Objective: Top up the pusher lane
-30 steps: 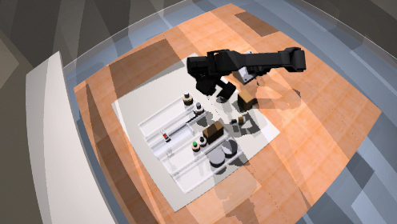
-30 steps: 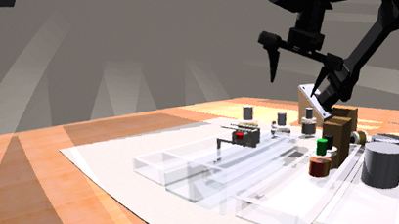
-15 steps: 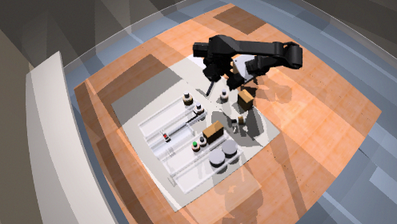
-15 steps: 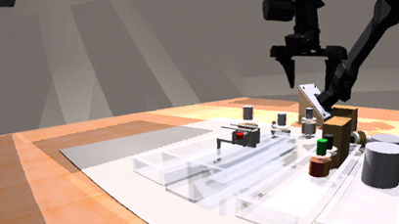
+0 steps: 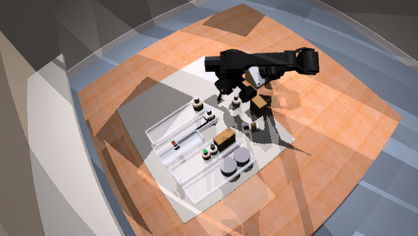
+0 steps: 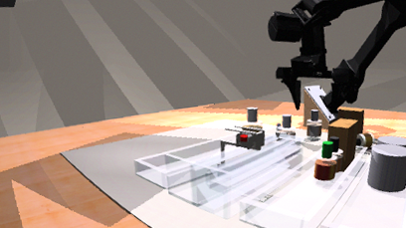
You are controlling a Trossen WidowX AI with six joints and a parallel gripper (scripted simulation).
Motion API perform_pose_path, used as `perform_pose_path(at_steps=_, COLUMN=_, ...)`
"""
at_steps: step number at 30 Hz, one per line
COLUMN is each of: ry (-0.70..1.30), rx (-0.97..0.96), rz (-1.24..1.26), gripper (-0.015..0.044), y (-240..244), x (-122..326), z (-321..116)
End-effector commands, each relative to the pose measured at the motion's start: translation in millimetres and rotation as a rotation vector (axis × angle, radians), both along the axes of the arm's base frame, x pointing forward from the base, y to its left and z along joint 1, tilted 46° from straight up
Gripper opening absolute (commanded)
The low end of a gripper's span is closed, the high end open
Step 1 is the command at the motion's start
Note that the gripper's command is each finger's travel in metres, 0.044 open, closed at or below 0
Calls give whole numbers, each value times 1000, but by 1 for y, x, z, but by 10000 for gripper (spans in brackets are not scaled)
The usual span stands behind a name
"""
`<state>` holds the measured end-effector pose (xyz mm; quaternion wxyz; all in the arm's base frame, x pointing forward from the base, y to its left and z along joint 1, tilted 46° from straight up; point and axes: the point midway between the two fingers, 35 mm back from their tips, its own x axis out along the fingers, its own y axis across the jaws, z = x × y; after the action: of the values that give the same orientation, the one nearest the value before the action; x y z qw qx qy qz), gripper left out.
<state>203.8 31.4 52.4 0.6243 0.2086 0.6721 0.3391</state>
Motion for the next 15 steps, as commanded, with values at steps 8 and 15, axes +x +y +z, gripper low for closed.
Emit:
perform_pose_path(at_steps=8, ry=-1, rx=1, rz=-6, gripper=440, y=12, x=-2, z=-12)
perform_pose_path(at_steps=15, ry=-1, rx=1, rz=-6, gripper=440, y=20, x=-3, z=-20)
